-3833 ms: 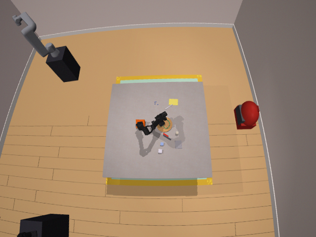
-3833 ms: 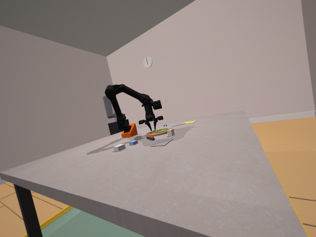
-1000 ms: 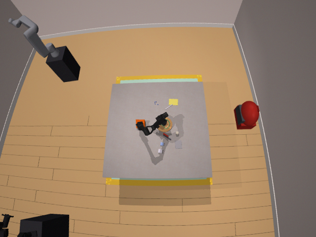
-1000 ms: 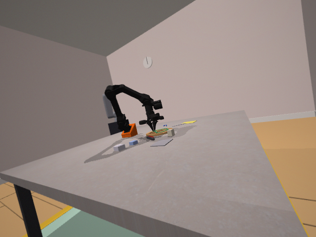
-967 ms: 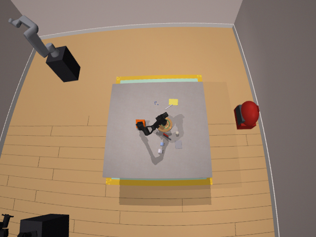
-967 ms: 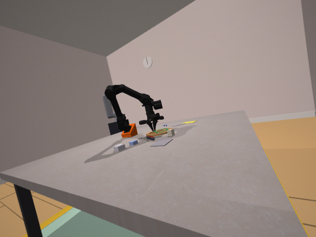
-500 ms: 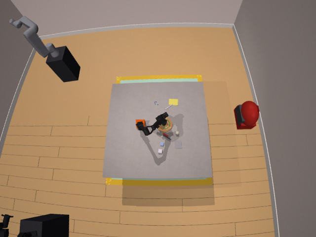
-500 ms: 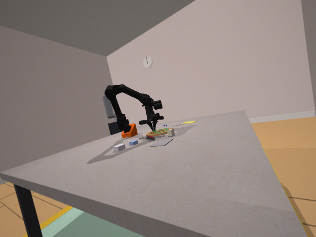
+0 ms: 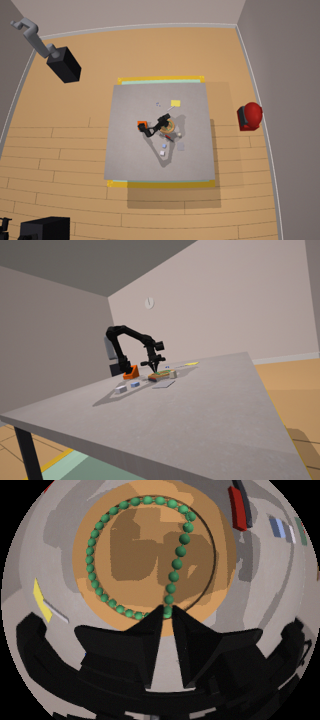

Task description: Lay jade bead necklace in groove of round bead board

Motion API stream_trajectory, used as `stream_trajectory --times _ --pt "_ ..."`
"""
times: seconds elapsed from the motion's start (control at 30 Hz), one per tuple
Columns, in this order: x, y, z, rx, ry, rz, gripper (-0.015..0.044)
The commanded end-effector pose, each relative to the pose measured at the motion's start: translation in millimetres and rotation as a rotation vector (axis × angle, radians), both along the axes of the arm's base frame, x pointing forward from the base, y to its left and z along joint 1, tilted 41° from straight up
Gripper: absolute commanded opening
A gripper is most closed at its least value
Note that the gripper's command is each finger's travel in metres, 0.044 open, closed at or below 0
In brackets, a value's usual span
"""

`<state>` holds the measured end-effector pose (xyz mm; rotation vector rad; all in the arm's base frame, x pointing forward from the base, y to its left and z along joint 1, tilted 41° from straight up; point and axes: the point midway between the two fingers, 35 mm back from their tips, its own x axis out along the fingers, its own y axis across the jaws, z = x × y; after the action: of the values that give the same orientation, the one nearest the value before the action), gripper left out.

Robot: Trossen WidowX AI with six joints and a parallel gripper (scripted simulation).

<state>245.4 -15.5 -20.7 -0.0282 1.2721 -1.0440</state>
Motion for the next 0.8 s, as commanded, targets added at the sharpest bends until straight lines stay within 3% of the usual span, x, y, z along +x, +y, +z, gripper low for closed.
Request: stream_trajectory --times 0.0,0.77 --pt "1.2 3.2 2.9 0.0 -0.005 0.003 0.0" --pt "-12.0 -4.1 2.8 0.0 -0.005 0.002 0.0"
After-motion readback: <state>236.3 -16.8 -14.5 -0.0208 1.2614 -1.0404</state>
